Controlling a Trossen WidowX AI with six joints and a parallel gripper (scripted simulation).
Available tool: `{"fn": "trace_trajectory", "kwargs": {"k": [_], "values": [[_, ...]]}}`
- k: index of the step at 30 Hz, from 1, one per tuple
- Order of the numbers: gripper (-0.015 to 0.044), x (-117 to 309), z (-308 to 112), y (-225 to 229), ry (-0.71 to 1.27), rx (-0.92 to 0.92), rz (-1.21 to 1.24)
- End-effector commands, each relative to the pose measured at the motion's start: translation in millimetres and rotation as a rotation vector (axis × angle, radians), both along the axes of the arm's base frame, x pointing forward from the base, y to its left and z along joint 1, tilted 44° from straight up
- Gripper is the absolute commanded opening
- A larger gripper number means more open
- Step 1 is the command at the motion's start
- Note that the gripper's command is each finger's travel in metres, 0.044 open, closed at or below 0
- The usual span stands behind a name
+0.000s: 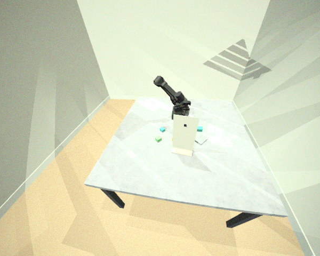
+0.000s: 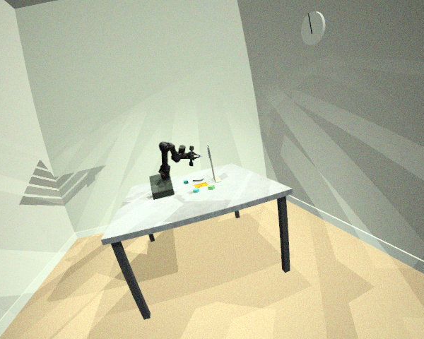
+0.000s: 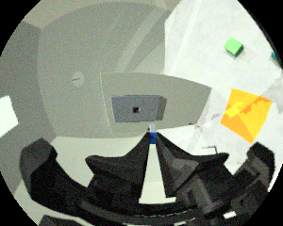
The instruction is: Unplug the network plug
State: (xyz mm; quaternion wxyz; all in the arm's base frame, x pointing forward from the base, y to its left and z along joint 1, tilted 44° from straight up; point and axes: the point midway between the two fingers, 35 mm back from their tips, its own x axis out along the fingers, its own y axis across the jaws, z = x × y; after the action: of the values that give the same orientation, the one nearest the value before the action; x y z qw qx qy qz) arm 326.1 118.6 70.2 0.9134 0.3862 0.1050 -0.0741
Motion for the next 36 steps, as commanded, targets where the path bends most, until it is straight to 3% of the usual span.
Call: {"fn": "trace_trajectory", "kwargs": {"k": [1, 24, 36], "values": [[0.0000, 3.5, -13.8, -16.9, 0.055, -0.003, -0.072], [0.0000, -28.1, -93.2, -140.0, 0.416, -0.048, -0.573], [0.0000, -28.9, -100.6, -148.0, 0.427, -0.048, -0.588]]}}
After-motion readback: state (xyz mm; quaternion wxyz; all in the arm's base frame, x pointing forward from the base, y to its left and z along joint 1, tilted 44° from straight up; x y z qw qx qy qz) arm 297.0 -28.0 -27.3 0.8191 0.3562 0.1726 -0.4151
